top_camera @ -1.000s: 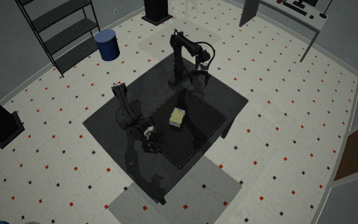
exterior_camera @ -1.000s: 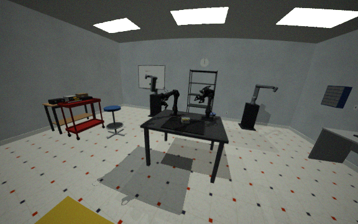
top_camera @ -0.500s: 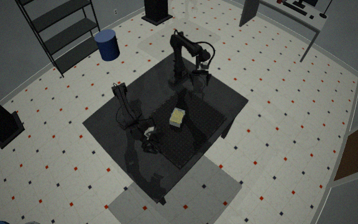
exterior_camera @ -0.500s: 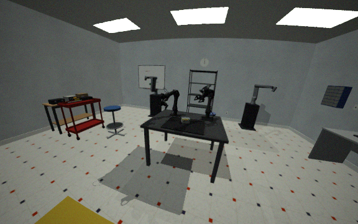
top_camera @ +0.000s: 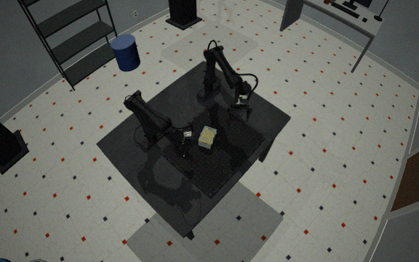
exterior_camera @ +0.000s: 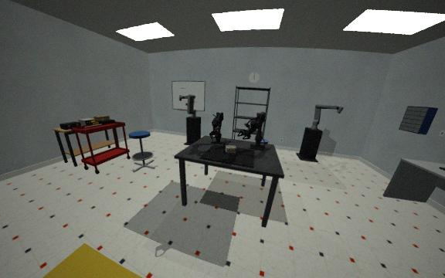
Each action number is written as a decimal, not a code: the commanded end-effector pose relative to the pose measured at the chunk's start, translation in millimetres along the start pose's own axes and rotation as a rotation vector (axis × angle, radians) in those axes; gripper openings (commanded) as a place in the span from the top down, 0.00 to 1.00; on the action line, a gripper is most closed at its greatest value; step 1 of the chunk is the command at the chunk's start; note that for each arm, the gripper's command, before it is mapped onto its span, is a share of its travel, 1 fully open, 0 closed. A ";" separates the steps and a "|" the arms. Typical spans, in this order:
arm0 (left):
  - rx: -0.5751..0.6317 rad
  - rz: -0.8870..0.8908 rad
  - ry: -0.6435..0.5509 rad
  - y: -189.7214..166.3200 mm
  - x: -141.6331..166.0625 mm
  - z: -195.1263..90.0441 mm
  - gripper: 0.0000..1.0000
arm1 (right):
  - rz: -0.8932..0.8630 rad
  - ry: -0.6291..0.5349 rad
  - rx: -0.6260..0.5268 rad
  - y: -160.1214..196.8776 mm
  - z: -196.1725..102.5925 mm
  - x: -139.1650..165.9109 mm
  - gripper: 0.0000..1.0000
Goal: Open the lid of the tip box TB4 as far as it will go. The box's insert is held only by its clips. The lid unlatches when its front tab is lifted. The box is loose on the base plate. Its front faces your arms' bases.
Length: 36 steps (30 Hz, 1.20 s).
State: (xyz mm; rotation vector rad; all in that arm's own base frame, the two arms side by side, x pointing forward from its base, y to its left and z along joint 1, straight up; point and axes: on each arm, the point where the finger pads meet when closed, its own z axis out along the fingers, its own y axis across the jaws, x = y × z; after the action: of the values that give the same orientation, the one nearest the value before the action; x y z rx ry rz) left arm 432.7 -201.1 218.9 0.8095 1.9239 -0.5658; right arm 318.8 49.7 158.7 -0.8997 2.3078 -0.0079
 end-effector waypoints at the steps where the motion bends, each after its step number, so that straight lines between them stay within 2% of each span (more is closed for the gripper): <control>1: -0.012 0.090 -0.176 11.6 -2.2 16.8 0.00 | 0.108 0.074 0.009 34.8 0.1 6.9 0.00; 5: -0.007 0.123 -0.213 12.3 38.1 34.5 0.00 | 0.101 0.110 -0.055 81.7 9.5 3.6 0.00; 10: 0.007 0.153 -0.238 0.6 103.9 43.7 0.00 | 0.078 0.143 -0.129 136.6 16.6 -2.9 0.00; 12: 0.007 0.153 -0.238 0.6 103.9 43.7 0.00 | 0.078 0.143 -0.129 136.6 16.6 -2.9 0.00; 18: 0.009 0.200 -0.288 -19.2 148.7 32.2 0.00 | 0.062 0.145 -0.171 168.2 19.7 -11.3 0.00; 24: 0.020 0.219 -0.300 -43.6 186.5 11.8 0.00 | 0.028 0.152 -0.191 180.5 21.2 -11.4 0.00; 27: 0.168 0.174 -0.244 -80.5 211.3 15.0 0.00 | 0.027 0.148 -0.192 180.5 20.2 -12.1 0.00; 30: 0.166 0.155 -0.226 -82.9 216.1 16.8 0.00 | 0.026 0.148 -0.192 180.6 20.2 -12.1 0.00; 32: 0.201 0.128 -0.193 -101.2 226.7 19.8 0.00 | 0.026 0.148 -0.192 180.6 20.2 -12.0 0.00; 36: 0.265 0.203 -0.197 -132.3 232.2 18.3 0.00 | 0.026 0.148 -0.193 180.8 20.2 -12.0 0.00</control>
State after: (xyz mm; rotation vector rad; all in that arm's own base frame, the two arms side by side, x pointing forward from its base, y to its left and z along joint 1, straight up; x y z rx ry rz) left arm 288.3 -219.8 6.7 1.0183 1.6521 -0.7271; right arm 223.8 193.8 101.1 -1.0029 2.5131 0.1643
